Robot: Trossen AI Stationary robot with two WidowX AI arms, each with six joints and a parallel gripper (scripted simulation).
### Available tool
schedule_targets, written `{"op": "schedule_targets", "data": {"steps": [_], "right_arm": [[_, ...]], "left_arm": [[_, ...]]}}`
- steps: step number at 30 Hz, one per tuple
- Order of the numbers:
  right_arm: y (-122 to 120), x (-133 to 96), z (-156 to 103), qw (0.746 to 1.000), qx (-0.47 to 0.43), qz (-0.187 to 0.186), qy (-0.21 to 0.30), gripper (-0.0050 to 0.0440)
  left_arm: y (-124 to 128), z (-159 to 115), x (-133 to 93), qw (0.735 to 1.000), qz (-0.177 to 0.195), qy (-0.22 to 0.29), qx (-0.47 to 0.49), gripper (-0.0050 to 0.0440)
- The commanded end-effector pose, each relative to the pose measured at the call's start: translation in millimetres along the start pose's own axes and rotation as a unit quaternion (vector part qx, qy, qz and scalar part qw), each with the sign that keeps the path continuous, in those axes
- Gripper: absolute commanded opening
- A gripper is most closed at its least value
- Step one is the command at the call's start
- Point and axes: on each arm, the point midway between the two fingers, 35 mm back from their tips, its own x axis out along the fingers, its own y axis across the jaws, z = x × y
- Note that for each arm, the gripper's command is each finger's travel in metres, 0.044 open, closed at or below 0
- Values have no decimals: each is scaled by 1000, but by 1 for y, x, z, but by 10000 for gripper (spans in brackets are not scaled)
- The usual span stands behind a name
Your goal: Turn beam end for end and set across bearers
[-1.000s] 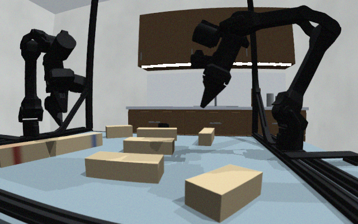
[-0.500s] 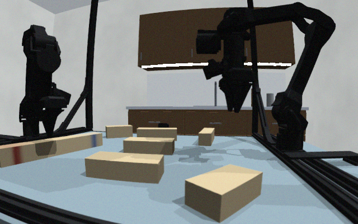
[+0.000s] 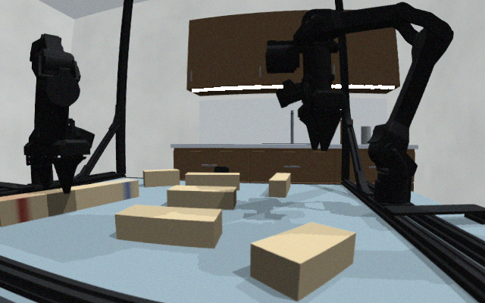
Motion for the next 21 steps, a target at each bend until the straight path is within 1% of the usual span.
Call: {"op": "schedule_targets", "data": {"steps": [1, 6, 13, 20, 21], "right_arm": [[3, 20, 1, 1000, -3, 8, -2, 440], [4, 37, 1, 1000, -3, 8, -2, 440], [4, 37, 1, 1000, -3, 8, -2, 440], [4, 37, 1, 1000, -3, 8, -2, 272], [4, 37, 1, 1000, -3, 8, -2, 272]], "left_arm": [[0, 0, -1, 1000, 0, -1, -1, 440], [0, 0, -1, 1000, 0, -1, -1, 440], [0, 0, -1, 1000, 0, -1, -1, 440], [0, 0, -1, 1000, 0, -1, -1, 440], [0, 0, -1, 1000, 0, -1, -1, 440]]}}
